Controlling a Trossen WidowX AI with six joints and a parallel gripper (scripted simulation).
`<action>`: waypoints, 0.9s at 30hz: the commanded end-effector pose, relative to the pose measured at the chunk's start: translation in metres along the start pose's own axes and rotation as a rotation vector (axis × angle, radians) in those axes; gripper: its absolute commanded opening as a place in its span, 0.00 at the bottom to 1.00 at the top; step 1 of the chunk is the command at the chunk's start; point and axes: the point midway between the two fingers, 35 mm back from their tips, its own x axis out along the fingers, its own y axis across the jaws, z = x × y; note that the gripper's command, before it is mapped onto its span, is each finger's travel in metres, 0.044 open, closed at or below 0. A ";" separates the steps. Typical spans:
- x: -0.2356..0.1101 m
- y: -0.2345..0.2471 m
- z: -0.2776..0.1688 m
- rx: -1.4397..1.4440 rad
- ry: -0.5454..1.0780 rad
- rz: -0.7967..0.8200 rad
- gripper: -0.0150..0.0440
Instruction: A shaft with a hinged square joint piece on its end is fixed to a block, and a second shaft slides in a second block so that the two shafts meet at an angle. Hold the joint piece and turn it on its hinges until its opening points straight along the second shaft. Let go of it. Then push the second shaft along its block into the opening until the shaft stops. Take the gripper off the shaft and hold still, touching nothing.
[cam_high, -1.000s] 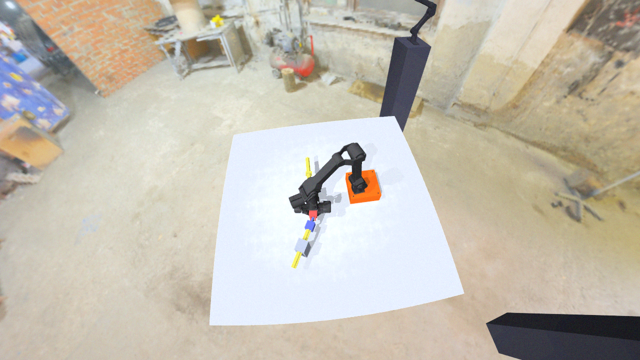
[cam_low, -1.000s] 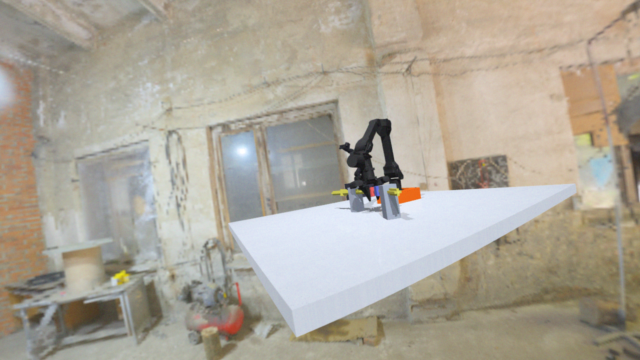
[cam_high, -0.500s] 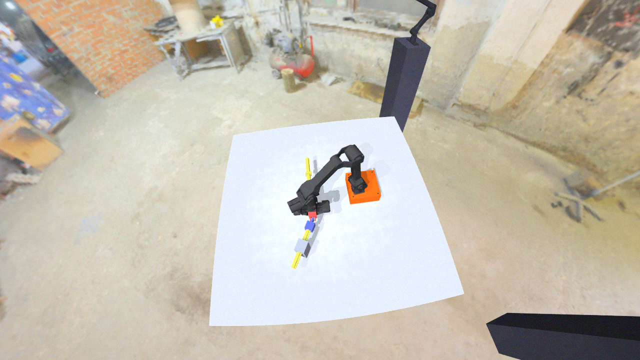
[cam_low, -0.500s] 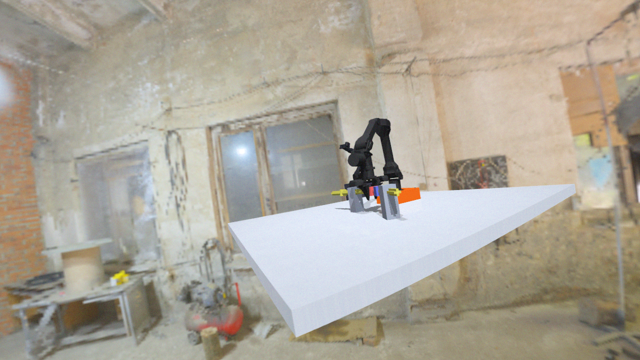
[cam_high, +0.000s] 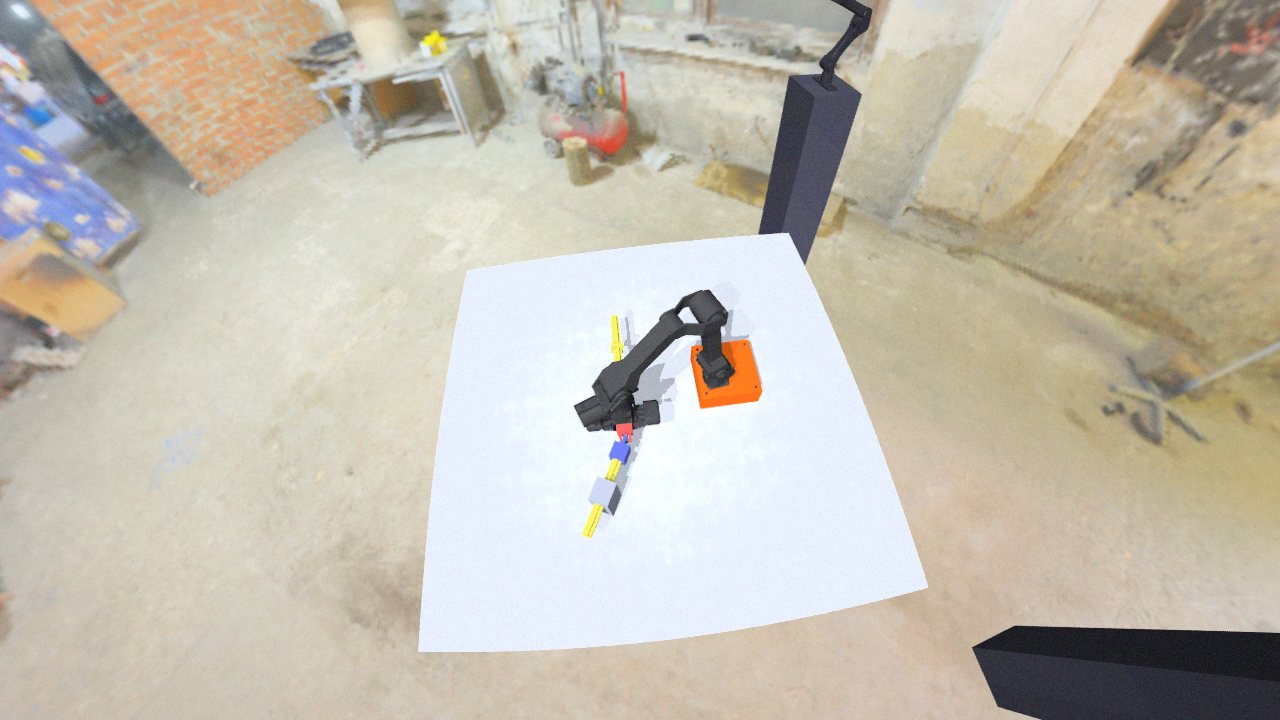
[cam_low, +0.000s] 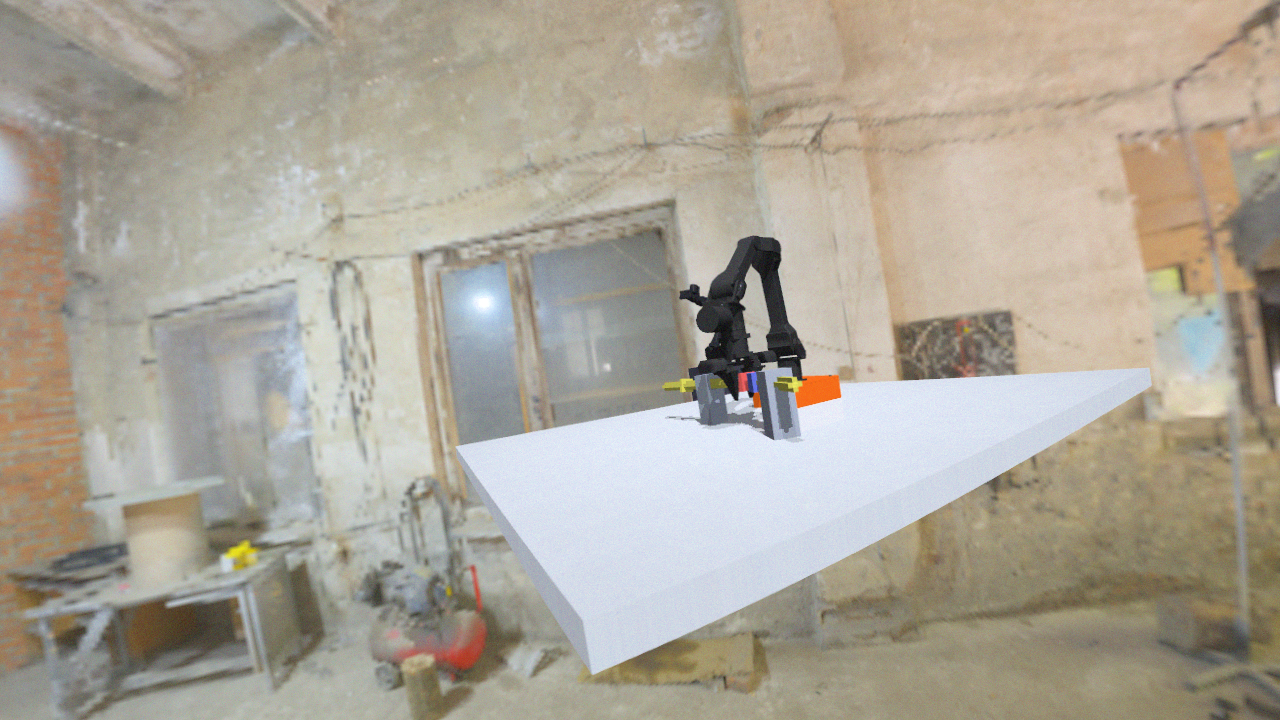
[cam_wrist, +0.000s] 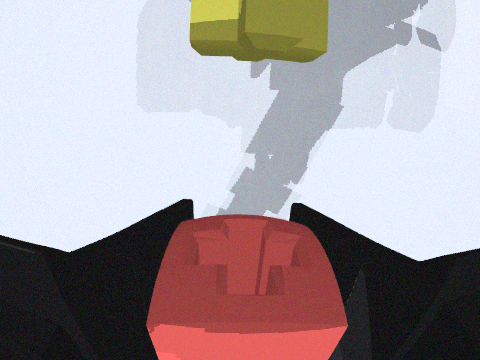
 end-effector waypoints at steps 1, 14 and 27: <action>0.000 0.000 0.000 0.000 0.001 0.000 0.25; 0.000 0.000 0.000 0.000 0.001 0.000 0.59; 0.000 0.000 0.000 0.000 0.001 0.000 1.00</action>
